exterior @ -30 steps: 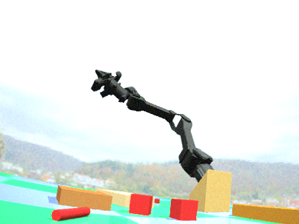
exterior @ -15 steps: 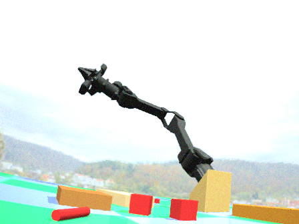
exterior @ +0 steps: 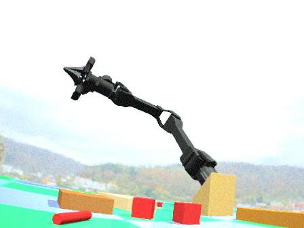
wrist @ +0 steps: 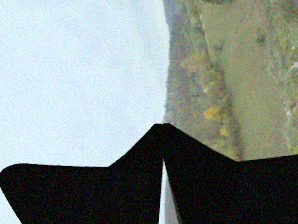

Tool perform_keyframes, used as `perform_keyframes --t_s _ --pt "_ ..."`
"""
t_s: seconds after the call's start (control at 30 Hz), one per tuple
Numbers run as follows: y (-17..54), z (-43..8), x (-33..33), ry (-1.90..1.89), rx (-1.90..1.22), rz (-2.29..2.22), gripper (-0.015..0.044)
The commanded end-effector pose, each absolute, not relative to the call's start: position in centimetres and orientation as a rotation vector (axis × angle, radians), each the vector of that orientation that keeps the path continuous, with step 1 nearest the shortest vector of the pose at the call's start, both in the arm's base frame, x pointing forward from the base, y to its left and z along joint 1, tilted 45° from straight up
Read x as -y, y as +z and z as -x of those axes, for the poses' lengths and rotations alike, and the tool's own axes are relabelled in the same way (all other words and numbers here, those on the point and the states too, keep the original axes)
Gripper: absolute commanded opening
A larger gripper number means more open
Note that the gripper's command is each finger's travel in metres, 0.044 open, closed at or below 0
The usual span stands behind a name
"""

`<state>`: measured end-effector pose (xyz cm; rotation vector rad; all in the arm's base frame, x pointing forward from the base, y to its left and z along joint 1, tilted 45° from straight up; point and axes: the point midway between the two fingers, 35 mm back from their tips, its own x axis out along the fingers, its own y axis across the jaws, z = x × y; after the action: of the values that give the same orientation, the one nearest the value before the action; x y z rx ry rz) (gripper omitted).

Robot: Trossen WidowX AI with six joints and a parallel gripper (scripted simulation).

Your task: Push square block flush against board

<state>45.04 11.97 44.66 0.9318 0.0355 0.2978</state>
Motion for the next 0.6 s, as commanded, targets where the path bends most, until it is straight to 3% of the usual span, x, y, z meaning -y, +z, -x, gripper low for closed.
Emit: perform_keyframes --t_s 0.0,0.57 --pt "41.9 -46.3 -12.6 0.248 -0.097 -0.861 0.0" --pt "31.3 -49.2 -14.6 0.109 -0.349 -0.499 0.0"
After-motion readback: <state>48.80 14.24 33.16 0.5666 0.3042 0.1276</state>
